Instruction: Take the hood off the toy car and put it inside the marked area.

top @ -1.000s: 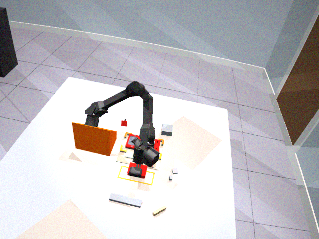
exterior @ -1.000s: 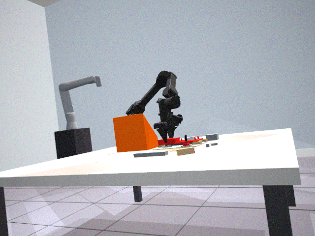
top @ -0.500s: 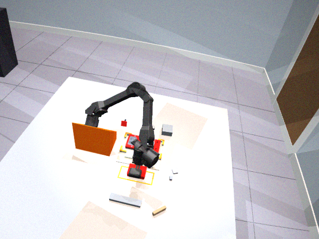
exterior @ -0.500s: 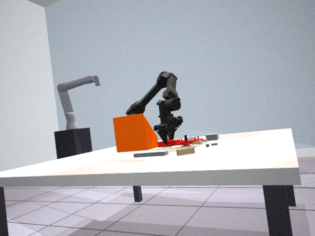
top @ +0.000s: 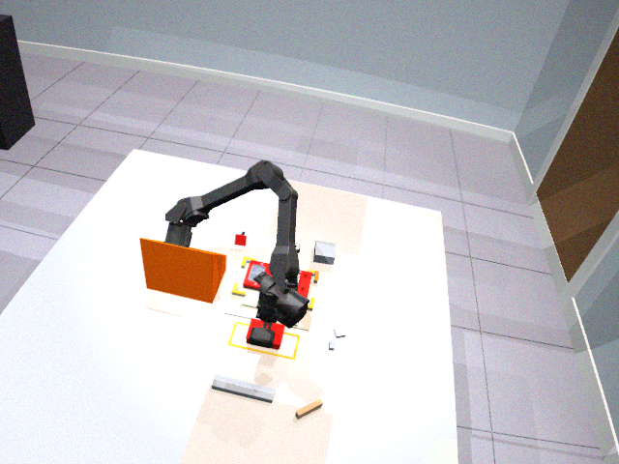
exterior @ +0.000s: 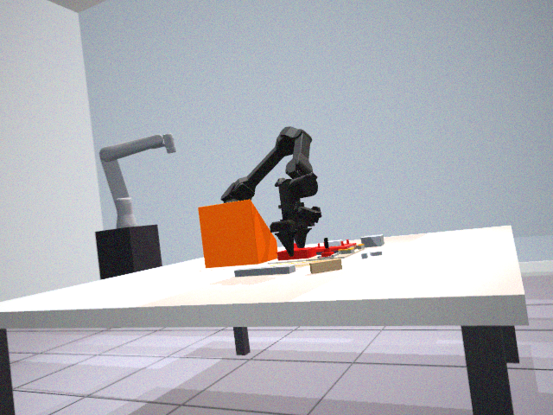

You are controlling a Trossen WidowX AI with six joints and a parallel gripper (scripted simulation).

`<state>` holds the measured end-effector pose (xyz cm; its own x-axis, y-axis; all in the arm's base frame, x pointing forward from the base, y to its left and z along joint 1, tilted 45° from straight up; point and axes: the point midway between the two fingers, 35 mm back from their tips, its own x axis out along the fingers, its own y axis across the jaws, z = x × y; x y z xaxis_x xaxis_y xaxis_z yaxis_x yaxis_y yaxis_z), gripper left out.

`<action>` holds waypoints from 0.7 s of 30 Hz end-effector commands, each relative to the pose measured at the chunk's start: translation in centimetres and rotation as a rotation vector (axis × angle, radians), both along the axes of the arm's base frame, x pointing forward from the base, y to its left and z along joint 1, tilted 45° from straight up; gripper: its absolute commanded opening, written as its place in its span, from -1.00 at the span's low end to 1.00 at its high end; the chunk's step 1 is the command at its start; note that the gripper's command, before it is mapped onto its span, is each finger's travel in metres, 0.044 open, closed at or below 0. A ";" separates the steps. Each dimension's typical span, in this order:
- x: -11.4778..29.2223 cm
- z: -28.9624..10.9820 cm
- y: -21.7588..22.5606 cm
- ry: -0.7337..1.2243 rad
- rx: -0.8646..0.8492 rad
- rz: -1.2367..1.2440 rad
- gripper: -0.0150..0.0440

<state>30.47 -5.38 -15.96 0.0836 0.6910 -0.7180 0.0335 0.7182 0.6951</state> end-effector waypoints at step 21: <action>0.1 -0.9 0.9 0.003 0.004 -0.004 -0.49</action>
<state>30.58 -4.66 -16.68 0.0841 0.6912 -0.7177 0.0331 0.7179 0.6953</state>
